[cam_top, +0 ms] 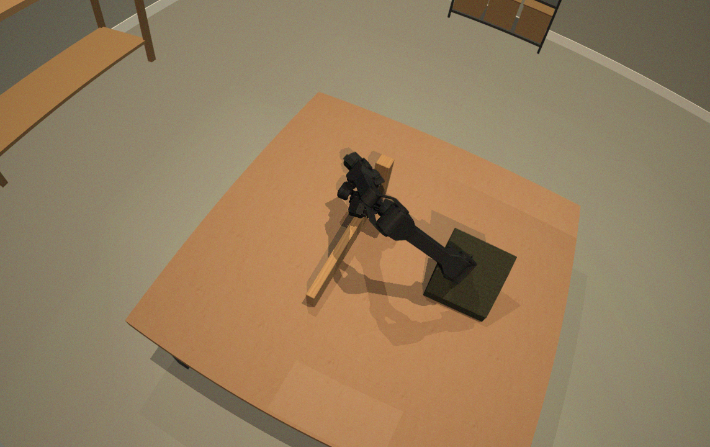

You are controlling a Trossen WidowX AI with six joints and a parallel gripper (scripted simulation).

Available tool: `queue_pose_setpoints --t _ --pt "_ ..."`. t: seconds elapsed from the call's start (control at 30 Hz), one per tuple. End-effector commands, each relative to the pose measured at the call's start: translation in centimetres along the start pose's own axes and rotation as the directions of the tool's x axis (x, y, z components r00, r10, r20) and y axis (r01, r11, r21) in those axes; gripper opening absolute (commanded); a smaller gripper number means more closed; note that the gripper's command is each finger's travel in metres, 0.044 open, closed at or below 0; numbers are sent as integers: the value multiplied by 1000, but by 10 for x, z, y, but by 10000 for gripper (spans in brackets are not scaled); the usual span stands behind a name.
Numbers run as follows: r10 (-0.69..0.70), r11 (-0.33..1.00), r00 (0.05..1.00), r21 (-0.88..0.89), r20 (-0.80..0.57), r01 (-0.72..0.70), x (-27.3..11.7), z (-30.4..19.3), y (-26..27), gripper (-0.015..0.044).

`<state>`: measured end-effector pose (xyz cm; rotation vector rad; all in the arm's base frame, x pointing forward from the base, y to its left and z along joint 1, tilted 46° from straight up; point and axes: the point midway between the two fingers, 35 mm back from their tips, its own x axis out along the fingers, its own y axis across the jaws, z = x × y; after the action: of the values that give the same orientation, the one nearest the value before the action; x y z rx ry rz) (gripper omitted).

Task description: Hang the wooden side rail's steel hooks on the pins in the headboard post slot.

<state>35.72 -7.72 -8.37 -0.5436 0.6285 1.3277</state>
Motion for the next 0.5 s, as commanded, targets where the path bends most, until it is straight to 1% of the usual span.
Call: queue_pose_setpoints --t 0.0,0.47 --pt "-17 1000 1000 -2 -4 17 -7 -3 -3 0" --pt "-18 1000 1000 -2 -4 18 -6 -4 -4 0"
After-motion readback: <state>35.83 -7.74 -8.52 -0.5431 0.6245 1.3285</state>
